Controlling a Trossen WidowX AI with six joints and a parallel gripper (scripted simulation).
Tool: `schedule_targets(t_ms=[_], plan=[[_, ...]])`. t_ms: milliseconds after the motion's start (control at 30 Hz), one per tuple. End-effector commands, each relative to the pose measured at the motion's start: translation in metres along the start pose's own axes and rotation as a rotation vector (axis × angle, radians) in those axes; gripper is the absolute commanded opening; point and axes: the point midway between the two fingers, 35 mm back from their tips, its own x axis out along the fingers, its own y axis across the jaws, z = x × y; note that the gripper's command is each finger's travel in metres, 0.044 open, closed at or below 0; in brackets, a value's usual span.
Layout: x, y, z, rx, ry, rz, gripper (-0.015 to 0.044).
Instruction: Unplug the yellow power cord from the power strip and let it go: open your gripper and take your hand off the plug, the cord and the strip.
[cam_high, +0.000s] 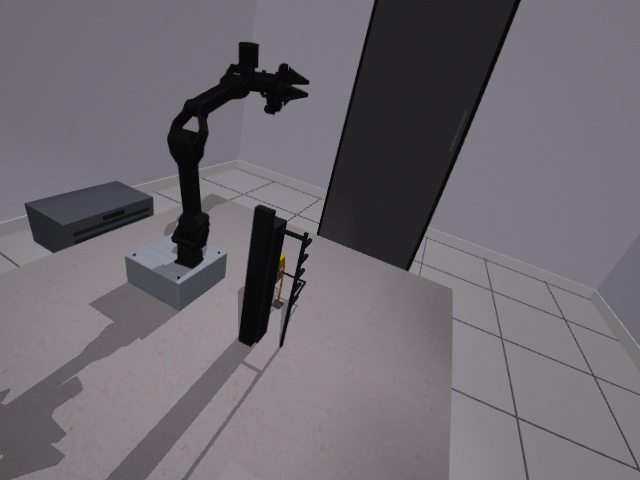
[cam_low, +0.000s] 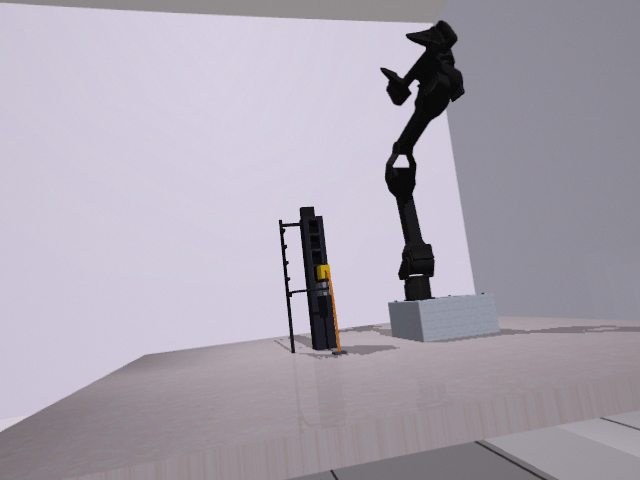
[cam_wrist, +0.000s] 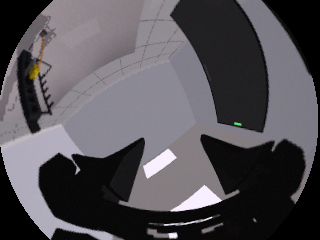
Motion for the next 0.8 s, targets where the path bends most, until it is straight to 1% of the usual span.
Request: schedule_targets(t_ms=[0, 133, 267, 400, 533, 667, 767], plan=[[0.002, 0.0, 0.001, -0.001, -0.001, 0.001, 0.0374], [0.036, 0.016, 0.03, -0.005, -0.044, 0.028, 0.0269], [0.076, 0.048, 0.066, 0.012, -0.132, 0.093, 0.0164], [0.108, 0.095, 0.102, 0.062, -0.248, 0.2, 0.016], [0.128, 0.154, 0.137, 0.152, -0.374, 0.354, 0.016], [0.133, 0.219, 0.167, 0.285, -0.492, 0.553, 0.016], [0.126, 0.268, 0.187, 0.413, -0.567, 0.731, 0.016]])
